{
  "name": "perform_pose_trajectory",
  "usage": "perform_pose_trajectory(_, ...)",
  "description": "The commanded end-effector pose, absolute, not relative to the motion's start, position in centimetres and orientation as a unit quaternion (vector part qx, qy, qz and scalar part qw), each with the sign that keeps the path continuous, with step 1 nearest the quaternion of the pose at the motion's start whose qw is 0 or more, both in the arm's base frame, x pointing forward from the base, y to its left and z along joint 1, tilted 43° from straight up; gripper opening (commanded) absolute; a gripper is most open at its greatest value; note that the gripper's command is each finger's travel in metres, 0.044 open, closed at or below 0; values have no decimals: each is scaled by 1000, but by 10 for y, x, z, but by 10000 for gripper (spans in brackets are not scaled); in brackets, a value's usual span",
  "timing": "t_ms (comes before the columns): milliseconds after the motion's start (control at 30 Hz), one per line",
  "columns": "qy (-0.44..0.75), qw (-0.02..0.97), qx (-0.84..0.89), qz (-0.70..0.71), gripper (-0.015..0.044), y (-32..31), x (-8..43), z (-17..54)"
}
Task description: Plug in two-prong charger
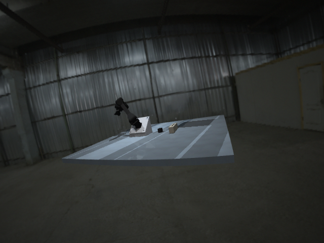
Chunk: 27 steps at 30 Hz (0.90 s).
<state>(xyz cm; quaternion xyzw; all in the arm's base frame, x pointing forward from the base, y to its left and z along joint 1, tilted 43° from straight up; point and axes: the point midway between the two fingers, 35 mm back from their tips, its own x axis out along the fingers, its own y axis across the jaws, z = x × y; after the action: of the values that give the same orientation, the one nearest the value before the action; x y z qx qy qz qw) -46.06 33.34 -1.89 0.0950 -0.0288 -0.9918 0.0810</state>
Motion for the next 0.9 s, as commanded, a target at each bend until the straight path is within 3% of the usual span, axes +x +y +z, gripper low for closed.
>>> perform_pose_trajectory(0, -39, 30, 117, -992, 440, 362, -437, -24)
perform_pose_trajectory(867, -118, -217, 228, -942, 440, 469, -277, -55)
